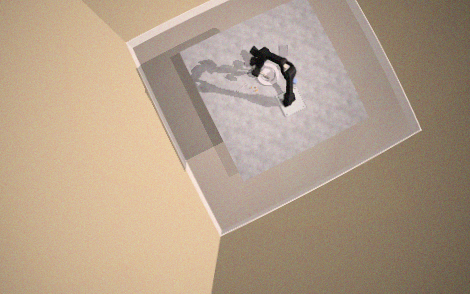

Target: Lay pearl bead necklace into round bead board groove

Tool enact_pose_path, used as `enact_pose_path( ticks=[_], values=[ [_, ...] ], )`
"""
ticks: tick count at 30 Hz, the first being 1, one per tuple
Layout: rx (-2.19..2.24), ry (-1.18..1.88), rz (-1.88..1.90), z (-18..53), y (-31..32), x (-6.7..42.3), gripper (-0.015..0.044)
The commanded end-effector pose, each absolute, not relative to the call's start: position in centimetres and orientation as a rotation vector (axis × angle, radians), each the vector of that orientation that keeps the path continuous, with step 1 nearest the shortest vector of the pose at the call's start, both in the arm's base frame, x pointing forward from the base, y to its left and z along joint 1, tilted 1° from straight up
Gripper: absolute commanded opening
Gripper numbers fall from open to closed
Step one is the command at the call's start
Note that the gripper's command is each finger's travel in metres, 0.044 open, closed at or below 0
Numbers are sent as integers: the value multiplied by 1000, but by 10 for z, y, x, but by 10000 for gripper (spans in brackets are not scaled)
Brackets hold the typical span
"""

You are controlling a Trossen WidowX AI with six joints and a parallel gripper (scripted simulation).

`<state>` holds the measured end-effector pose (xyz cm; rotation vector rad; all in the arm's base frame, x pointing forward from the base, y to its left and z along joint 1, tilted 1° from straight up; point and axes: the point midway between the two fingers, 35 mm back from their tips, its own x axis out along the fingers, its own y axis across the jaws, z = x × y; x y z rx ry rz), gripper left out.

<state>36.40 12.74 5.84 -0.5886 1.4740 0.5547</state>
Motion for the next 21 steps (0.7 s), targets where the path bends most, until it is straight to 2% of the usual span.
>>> enact_pose_path(
  ticks=[1,21],
  values=[
    [-586,1468,553,72,128,364,0],
    [-588,1472,550,77,90,344,0]
  ],
)
